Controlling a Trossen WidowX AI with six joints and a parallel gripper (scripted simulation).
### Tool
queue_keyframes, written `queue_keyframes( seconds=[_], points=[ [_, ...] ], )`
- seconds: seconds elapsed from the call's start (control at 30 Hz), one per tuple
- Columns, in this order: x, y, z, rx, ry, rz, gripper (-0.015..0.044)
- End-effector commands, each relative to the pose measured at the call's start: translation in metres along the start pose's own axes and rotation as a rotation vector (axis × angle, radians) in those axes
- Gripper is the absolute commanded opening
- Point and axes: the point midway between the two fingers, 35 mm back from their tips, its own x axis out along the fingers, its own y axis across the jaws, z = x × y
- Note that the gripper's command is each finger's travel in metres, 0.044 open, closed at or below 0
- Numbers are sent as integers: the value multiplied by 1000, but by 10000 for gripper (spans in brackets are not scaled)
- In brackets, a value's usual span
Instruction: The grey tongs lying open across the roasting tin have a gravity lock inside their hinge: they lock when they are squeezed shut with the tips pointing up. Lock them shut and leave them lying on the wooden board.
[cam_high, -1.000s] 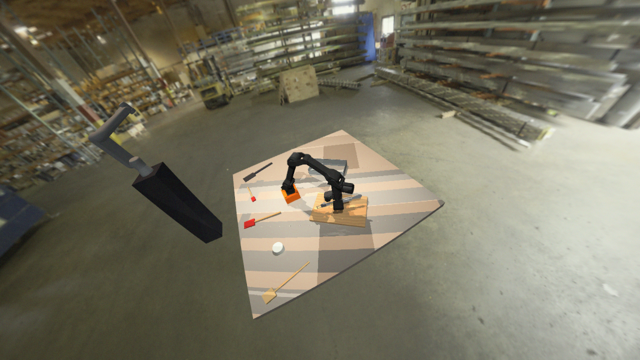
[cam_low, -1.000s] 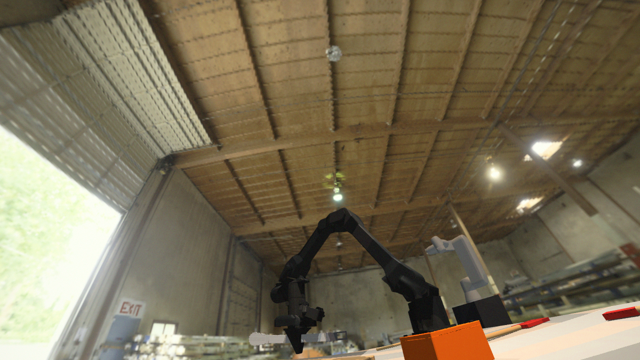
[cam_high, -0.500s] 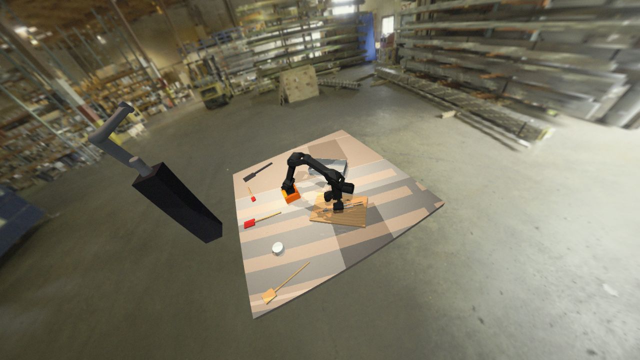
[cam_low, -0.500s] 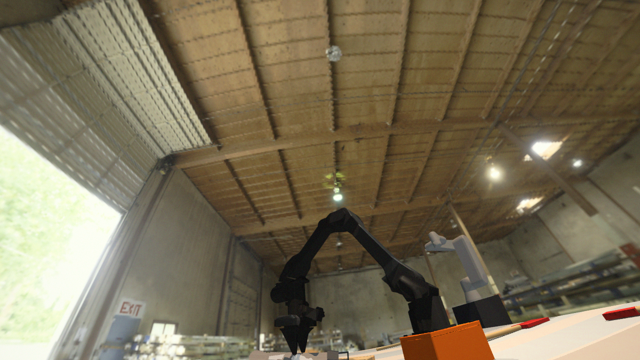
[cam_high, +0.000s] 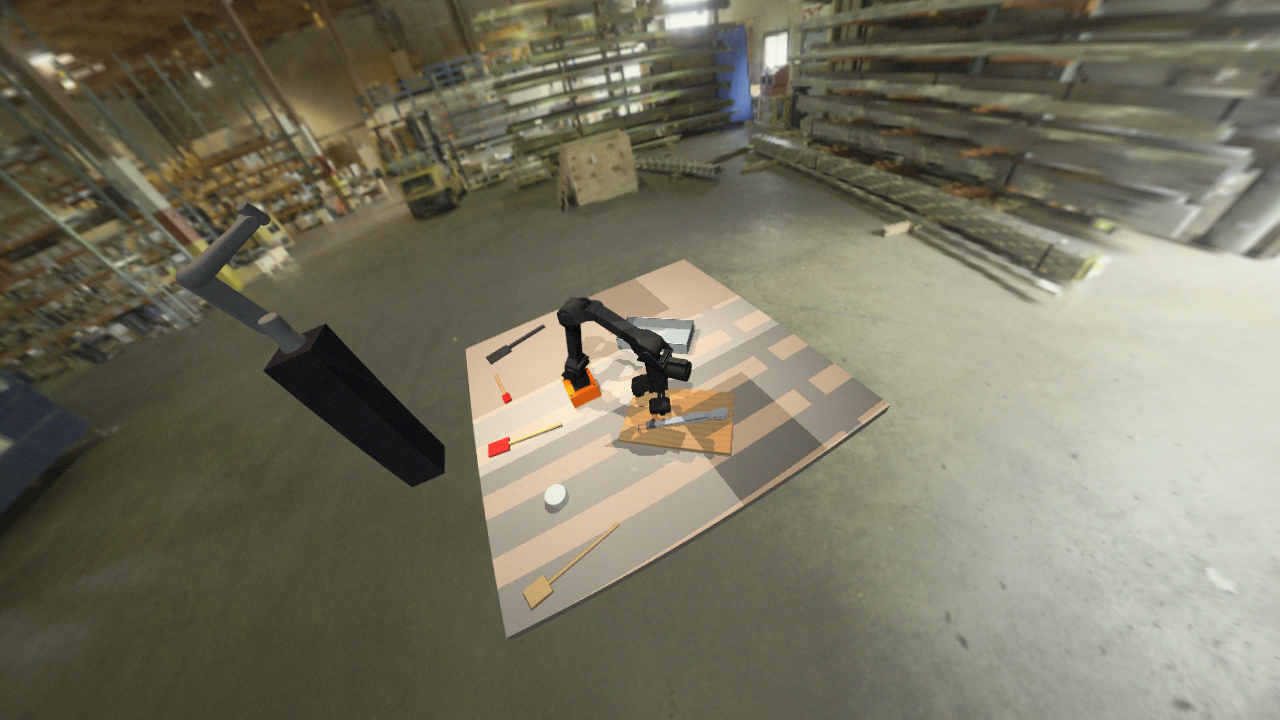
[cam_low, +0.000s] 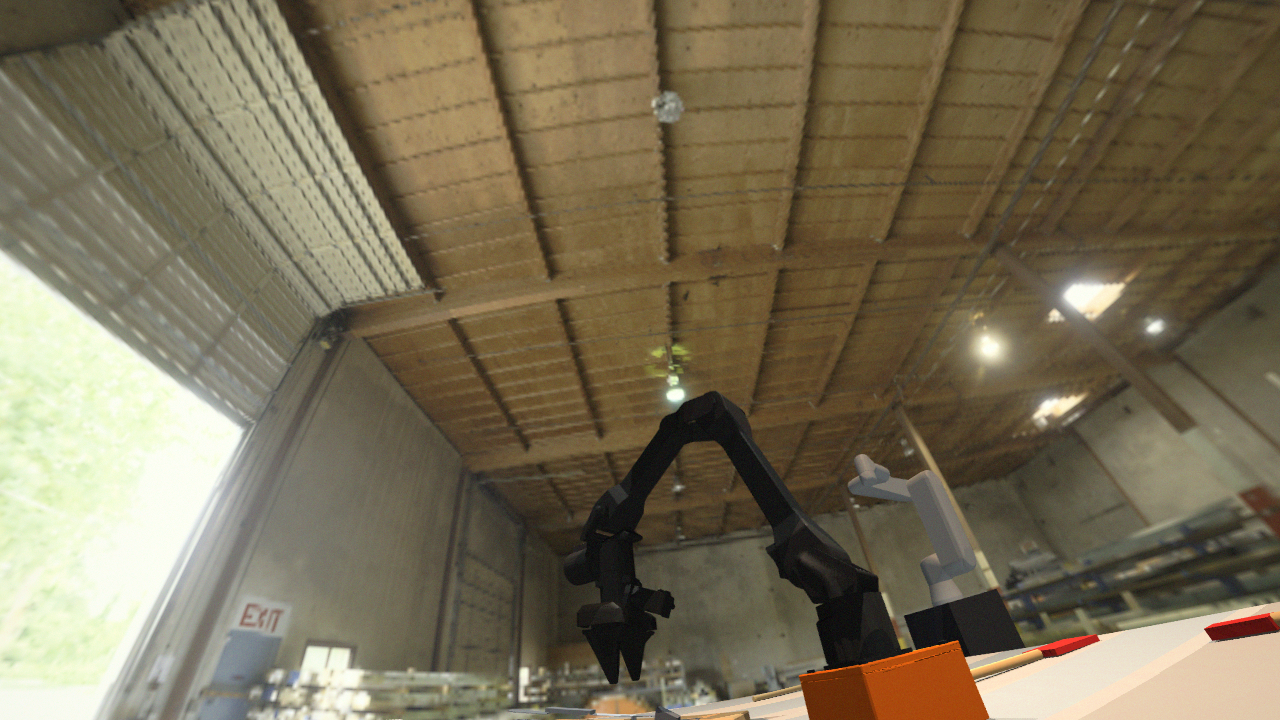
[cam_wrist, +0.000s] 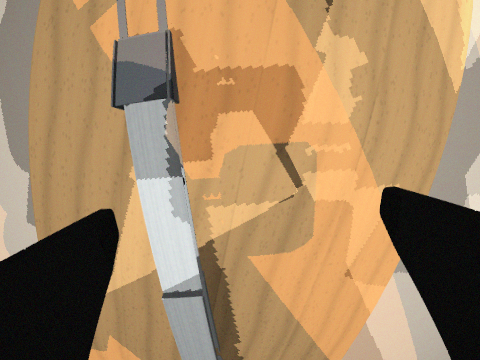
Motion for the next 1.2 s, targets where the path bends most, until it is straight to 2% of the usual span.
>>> queue_keyframes(
  seconds=[0.0,0.17,0.23,0.37,0.57,1.17],
  points=[
    [-18,-8,37,-2,1,1,440],
    [-31,-25,91,-2,-1,2,440],
    [-32,-28,99,-2,-1,2,440],
    [-38,-28,98,-1,0,2,440],
    [-81,-28,97,4,6,5,440],
    [-82,-28,97,5,6,5,440]
  ],
)
